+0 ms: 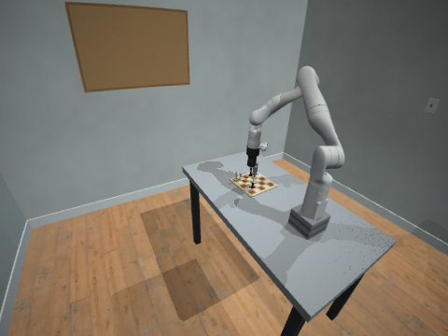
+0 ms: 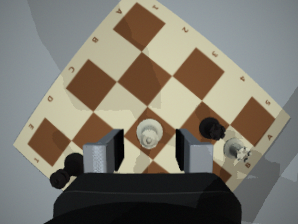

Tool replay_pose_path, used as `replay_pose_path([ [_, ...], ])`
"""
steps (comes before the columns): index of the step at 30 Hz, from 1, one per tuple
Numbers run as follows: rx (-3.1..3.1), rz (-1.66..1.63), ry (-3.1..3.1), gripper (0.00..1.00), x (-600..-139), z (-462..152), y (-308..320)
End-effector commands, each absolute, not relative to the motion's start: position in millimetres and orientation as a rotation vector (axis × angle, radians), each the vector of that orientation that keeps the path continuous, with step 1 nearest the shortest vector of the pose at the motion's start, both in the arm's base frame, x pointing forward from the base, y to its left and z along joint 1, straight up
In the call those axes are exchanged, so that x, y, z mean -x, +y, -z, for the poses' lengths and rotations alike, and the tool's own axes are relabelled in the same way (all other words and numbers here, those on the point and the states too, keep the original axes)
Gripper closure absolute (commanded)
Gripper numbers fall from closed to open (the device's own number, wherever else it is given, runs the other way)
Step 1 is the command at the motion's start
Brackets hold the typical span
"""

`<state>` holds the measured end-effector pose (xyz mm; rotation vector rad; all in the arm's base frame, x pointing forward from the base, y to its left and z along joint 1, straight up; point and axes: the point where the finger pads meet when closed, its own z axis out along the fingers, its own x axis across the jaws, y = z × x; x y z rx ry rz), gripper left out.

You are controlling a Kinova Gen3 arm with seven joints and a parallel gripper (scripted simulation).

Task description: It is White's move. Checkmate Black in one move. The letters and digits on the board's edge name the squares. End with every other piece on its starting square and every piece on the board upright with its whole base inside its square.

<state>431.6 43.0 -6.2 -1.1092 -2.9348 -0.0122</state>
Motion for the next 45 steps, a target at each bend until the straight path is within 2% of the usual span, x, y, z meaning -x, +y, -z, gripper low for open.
replay_pose_path([
  [1, 1.117, 0.015, -2.936, 0.21, -433.4, 6.4, 41.6],
  [30, 1.117, 0.015, -2.936, 0.21, -433.3, 7.2, 41.5],
  [45, 1.125, 0.01, -2.93, 0.21, -431.3, 33.7, 41.1],
])
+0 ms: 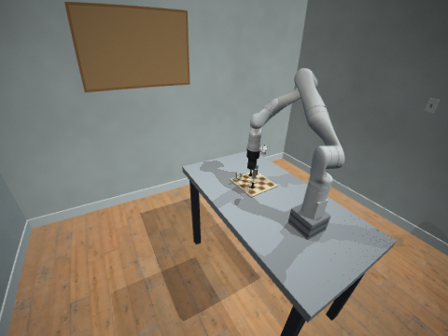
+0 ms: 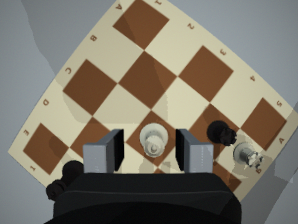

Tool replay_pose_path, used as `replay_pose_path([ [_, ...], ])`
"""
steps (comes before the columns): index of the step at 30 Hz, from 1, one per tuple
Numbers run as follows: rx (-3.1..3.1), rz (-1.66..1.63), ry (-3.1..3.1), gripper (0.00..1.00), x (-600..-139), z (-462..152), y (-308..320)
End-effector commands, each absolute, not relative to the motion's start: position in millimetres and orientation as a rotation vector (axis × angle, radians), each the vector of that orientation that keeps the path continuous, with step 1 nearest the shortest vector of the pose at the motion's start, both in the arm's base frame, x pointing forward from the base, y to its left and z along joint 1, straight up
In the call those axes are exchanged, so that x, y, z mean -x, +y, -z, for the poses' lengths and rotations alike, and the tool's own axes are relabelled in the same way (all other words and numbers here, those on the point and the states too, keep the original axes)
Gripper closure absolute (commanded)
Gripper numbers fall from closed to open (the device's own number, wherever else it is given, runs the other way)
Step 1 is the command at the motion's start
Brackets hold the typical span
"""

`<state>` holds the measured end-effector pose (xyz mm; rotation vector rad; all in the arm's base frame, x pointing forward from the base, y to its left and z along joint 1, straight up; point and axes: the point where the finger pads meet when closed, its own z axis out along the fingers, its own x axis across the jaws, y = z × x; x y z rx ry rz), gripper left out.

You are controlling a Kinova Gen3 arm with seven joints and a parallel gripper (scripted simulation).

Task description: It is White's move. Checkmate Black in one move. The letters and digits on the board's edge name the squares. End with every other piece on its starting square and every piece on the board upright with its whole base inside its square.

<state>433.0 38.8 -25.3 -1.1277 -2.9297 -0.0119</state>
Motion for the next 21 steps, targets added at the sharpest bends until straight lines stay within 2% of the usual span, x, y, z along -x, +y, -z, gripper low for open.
replay_pose_path([
  [1, 1.124, 0.011, -2.93, 0.21, -431.3, 36.0, 41.2],
  [21, 1.126, 0.013, -2.931, 0.21, -432.3, 46.5, 41.5],
])
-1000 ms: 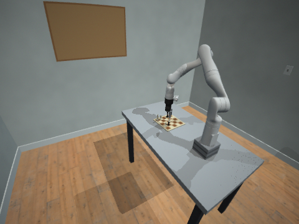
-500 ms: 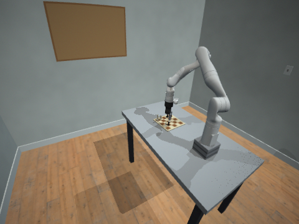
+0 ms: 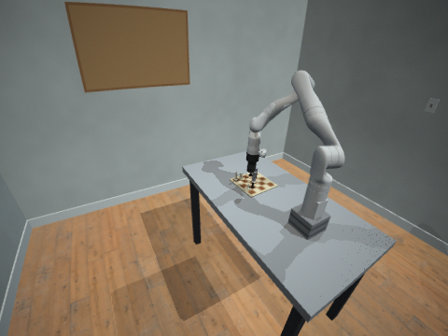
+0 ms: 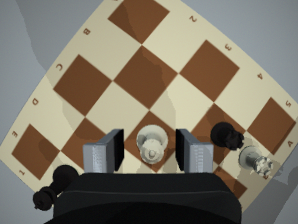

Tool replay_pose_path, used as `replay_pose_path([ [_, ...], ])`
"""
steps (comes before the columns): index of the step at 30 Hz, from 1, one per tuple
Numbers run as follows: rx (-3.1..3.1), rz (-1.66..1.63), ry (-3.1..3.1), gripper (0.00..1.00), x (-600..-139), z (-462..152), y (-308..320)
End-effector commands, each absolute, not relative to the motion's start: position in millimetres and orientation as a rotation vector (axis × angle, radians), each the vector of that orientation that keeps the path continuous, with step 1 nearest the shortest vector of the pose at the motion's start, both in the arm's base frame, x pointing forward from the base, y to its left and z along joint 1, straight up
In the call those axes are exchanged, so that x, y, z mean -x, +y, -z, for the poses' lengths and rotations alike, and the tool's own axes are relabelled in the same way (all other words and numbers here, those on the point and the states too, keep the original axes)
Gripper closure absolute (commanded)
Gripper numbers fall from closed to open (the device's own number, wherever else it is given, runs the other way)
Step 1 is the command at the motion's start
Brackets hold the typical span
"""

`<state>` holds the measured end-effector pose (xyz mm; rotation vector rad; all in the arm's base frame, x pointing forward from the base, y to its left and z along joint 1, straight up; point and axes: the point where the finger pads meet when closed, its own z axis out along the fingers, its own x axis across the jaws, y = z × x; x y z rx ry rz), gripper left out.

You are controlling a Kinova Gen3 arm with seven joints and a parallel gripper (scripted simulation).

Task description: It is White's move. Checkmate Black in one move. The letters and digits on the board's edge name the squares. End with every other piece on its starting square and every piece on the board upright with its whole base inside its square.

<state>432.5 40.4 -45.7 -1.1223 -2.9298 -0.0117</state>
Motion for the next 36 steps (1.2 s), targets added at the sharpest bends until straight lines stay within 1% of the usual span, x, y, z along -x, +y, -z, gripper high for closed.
replay_pose_path([
  [1, 1.126, 0.013, -2.931, 0.21, -432.3, 46.5, 41.5],
  [28, 1.126, 0.013, -2.931, 0.21, -432.3, 46.5, 41.5],
  [29, 1.126, 0.013, -2.931, 1.0, -432.3, 46.5, 41.5],
  [36, 1.126, 0.013, -2.931, 1.0, -432.3, 46.5, 41.5],
])
